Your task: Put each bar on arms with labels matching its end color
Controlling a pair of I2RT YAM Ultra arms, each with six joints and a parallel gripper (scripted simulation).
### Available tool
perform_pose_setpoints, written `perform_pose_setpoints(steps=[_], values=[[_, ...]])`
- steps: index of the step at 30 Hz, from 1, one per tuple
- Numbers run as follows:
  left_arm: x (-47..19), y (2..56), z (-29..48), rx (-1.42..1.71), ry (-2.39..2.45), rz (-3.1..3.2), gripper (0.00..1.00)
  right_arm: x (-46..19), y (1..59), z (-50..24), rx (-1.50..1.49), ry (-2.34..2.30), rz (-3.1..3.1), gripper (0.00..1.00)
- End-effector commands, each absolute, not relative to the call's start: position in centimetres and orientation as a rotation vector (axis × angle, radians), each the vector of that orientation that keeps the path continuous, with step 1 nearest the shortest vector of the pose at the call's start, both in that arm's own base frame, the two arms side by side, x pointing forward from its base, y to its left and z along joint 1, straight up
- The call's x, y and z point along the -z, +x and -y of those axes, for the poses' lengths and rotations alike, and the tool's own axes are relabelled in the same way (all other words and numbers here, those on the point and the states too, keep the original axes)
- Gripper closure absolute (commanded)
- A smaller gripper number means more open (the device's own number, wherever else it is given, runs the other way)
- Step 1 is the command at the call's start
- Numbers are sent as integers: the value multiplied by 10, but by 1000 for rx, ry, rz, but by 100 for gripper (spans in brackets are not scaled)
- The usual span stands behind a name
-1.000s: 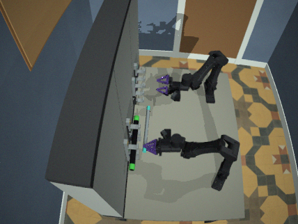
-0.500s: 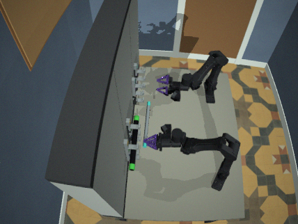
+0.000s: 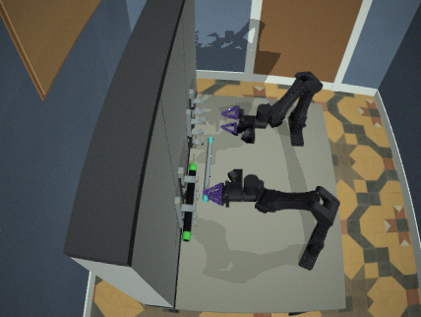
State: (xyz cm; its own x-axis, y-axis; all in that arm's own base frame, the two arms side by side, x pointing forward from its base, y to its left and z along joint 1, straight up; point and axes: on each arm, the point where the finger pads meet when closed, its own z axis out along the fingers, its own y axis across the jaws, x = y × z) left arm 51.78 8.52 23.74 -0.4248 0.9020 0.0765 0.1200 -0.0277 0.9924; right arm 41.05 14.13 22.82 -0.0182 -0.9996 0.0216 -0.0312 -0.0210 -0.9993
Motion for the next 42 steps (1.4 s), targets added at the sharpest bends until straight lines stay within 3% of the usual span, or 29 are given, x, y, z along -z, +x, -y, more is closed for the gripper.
perform_pose_setpoints(steps=[1,42], values=[[-275,528,-78,-1535,959,-1536,100,-238,409,-144,1219,-1203,-1219,0],[-278,553,-49,-1535,959,-1536,100,-237,409,-146,1219,-1203,-1219,0]])
